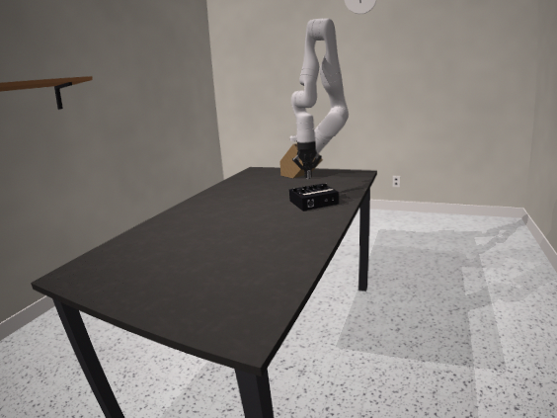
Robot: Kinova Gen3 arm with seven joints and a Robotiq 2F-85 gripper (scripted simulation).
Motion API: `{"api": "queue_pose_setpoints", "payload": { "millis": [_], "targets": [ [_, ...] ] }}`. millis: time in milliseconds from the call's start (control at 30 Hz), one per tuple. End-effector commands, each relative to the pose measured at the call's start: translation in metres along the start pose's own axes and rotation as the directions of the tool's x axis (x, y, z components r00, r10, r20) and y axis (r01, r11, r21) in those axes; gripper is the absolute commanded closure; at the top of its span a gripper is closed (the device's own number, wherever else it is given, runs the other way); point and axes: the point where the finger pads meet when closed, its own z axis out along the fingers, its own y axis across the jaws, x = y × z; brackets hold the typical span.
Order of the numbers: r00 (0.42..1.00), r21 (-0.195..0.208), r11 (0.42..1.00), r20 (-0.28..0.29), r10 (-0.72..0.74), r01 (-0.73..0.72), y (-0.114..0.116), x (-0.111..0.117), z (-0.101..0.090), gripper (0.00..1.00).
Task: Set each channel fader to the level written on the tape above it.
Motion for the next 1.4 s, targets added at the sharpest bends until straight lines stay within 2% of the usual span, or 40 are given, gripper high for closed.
{"api": "queue_pose_setpoints", "payload": {
  "millis": [0, 1367],
  "targets": [
    [1.000, -0.001, 1.000, 0.000, 0.000, 0.000, 0.000, 0.000, 0.001, 1.00],
    [1.000, -0.001, 1.000, 0.000, 0.000, 0.000, 0.000, 0.000, 0.022, 1.00]
  ]
}}
